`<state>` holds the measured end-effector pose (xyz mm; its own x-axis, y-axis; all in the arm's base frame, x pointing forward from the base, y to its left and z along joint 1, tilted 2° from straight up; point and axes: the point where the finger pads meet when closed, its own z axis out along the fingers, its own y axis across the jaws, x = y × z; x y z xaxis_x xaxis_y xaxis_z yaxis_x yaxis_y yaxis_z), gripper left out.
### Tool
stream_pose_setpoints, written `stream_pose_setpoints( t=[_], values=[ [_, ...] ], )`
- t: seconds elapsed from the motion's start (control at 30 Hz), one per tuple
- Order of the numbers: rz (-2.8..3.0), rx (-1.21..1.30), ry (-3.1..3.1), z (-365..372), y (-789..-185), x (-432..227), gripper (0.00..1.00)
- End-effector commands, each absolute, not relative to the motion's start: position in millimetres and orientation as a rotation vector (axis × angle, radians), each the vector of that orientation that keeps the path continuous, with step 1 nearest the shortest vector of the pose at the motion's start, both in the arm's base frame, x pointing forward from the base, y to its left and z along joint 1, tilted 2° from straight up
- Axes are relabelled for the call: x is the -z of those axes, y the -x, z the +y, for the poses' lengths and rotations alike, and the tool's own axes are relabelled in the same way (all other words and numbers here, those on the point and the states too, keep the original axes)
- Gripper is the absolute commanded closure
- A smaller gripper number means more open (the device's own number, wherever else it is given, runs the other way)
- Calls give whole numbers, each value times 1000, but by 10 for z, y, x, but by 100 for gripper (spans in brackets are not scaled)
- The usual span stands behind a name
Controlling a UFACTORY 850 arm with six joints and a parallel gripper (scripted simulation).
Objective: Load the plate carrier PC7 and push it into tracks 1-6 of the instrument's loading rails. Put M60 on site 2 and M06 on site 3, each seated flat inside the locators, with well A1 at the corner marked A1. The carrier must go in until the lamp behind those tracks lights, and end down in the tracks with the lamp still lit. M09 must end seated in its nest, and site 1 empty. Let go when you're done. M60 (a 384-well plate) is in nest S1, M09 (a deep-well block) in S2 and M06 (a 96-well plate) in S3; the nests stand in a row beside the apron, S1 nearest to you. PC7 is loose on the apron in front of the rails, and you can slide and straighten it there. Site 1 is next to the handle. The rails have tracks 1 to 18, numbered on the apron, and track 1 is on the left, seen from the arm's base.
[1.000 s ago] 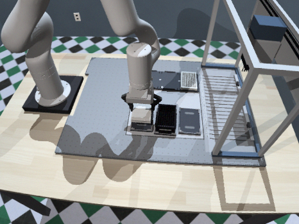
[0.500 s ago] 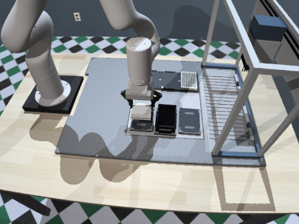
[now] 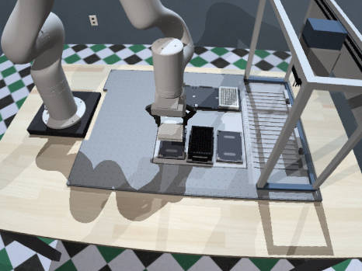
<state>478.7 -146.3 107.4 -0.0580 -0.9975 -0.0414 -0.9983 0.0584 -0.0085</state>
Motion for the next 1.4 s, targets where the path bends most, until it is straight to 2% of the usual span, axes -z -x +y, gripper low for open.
stream_pose_setpoints(
  t=[0.0, 0.53, 1.37],
  values=[
    [2258, -32, 2130, -1468, -4794, -1145, 100],
    [2258, -32, 2130, -1474, -4793, -1273, 100],
    [2275, -33, 2112, -455, -5328, -1317, 100]
  ],
)
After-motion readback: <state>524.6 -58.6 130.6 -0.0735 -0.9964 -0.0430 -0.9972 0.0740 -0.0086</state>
